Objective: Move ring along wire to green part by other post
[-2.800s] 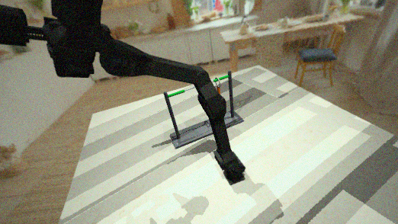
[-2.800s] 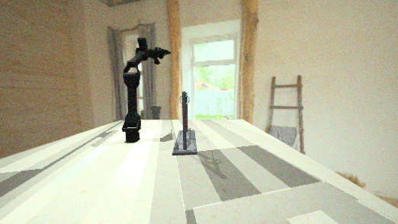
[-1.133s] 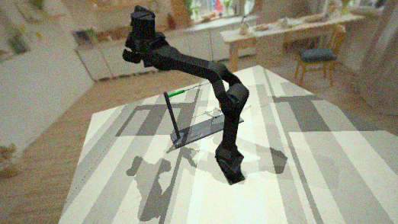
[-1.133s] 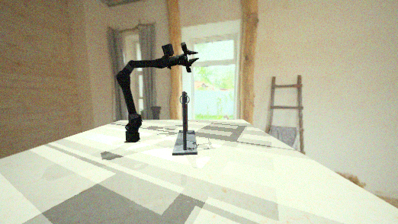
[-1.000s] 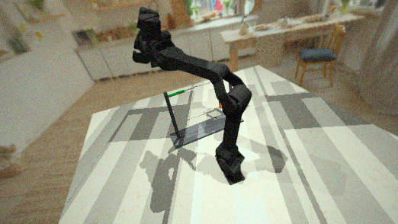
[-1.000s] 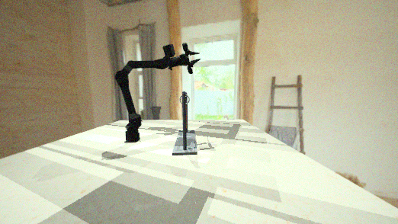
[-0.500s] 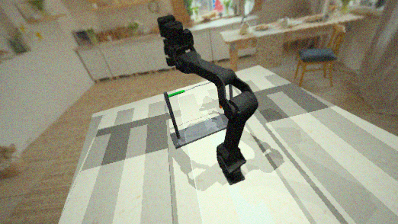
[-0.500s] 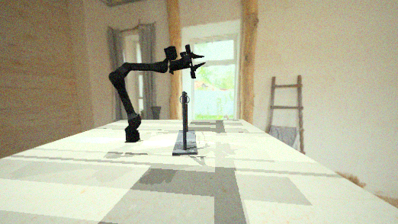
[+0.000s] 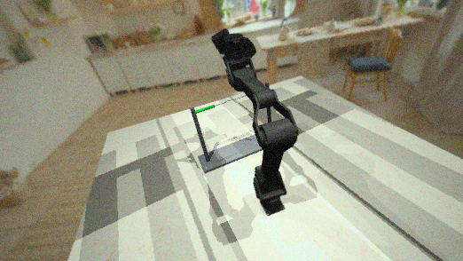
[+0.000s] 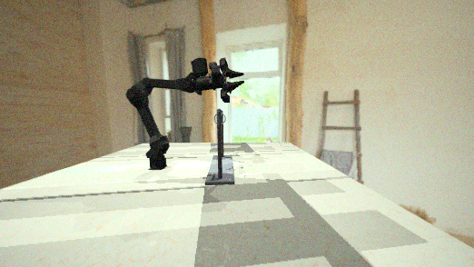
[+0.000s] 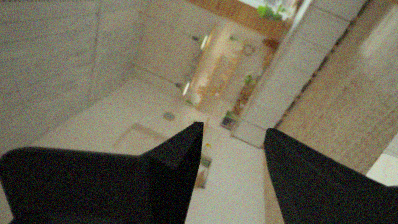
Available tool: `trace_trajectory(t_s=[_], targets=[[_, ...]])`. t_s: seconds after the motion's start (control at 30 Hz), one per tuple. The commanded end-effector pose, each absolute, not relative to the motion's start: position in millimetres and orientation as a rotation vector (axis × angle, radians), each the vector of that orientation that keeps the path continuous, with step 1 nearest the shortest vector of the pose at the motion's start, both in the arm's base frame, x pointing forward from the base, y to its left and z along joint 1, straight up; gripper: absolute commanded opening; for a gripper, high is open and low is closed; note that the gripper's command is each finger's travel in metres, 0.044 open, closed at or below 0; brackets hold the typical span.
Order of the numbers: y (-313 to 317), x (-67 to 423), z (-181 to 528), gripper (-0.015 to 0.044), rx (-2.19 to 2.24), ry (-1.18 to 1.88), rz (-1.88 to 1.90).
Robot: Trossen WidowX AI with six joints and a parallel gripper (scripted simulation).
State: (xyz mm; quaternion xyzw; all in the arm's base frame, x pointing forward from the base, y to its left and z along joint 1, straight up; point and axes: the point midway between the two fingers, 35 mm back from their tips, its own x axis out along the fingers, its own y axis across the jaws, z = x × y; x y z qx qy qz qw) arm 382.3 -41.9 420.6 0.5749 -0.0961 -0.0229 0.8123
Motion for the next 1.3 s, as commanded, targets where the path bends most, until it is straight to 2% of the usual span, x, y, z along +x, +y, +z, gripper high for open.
trace_trajectory(t_s=[0.0,0.23,0.43,0.73,1.27], targets=[[-76.1,374.5,403.7,0.016,1.155,-0.212,-0.129],[-135.5,352.0,375.3,0.016,1.038,-0.221,-0.278],[-156.8,344.2,357.9,0.016,0.949,-0.197,-0.338],[-203.7,306.2,289.8,0.016,0.635,-0.034,-0.441],[-181.2,253.7,173.6,0.016,0.299,0.2,-0.222]])
